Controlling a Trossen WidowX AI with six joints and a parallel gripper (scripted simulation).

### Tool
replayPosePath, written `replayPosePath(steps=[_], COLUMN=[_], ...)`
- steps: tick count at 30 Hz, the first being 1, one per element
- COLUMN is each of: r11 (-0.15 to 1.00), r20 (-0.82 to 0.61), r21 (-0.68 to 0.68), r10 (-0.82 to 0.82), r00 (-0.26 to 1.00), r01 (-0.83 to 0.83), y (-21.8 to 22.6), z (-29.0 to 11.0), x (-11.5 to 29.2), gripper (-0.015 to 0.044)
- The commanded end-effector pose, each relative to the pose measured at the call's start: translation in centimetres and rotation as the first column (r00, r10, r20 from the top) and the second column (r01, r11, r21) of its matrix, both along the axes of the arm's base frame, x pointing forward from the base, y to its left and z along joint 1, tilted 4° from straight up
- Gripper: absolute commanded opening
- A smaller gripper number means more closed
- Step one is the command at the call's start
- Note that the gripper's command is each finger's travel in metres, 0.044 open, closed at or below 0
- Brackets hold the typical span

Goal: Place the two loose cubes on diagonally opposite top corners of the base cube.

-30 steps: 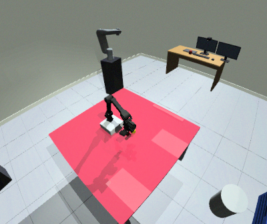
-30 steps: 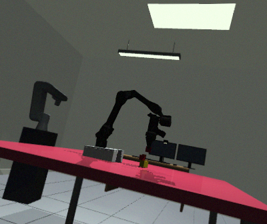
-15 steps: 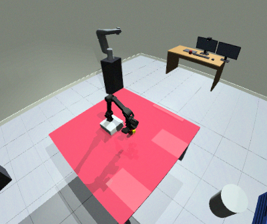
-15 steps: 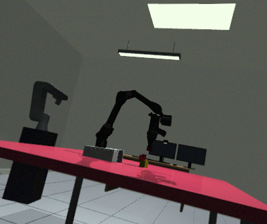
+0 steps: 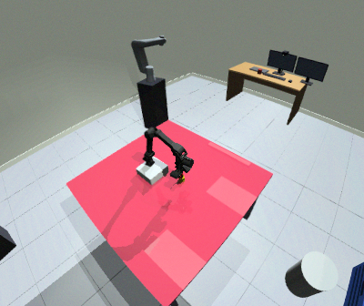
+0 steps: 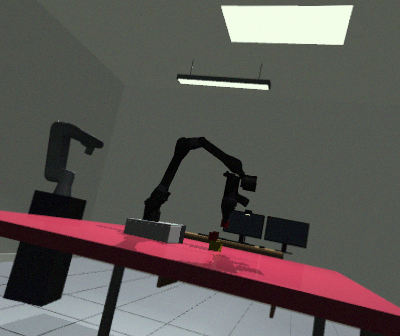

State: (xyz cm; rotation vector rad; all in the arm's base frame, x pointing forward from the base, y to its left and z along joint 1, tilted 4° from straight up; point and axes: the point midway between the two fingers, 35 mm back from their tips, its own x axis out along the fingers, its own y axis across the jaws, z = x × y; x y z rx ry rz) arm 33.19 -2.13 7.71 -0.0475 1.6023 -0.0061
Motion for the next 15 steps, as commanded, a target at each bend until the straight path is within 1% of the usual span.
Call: replayPosePath(steps=[1,15], r11=[1.000,1.000], r20=[0.007,0.005], r21=[0.005,0.009], r10=[0.003,0.026], r00=[1.000,1.000], r01=[-0.003,-0.026], y=[1.3,5.3], z=[0.0,-0.3], x=[0.0,-0.4], gripper=[0.0105,0.0105])
